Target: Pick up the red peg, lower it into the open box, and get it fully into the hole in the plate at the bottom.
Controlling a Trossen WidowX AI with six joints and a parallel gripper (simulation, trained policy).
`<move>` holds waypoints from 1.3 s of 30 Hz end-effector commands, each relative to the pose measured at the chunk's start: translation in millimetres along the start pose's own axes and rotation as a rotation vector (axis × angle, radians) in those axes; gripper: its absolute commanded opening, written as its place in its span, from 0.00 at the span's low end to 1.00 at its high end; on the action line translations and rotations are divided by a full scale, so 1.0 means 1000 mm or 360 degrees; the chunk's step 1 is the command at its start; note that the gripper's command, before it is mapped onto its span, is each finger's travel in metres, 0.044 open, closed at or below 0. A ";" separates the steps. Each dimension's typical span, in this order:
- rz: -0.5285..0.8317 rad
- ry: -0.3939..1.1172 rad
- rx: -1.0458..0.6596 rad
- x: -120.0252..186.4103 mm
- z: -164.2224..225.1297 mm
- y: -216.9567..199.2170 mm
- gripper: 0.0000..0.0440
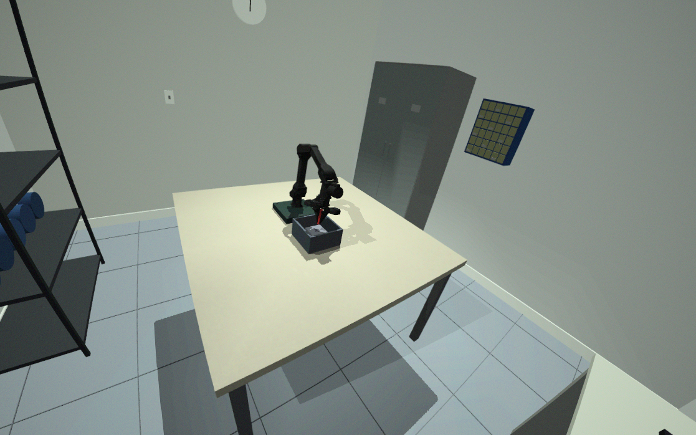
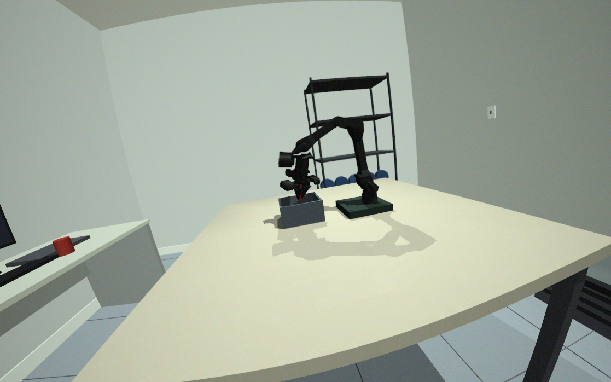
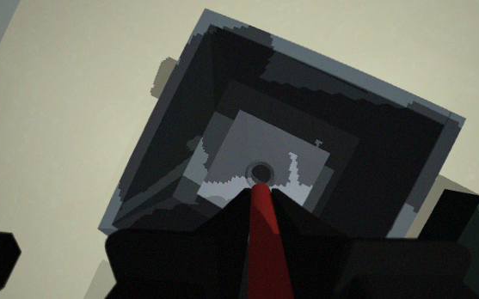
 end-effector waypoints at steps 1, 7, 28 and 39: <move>-0.0012 0.0033 0.0048 -0.011 -0.006 -0.001 0.00; -0.0025 0.0101 0.0135 -0.028 -0.007 -0.004 0.00; -0.0080 0.0227 0.0244 -0.033 -0.037 0.003 0.65; -0.0193 0.0309 0.0230 -0.020 -0.062 0.026 1.00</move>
Point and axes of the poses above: the point midway between the two fingers, 35 mm back from their tips, its own x axis back along the fingers, its own y axis across the jaws, z = x × y, the point moved 4 cm from there along x, back along the fingers, and after that the axes turned 13 degrees about x, right-handed, at the moved point
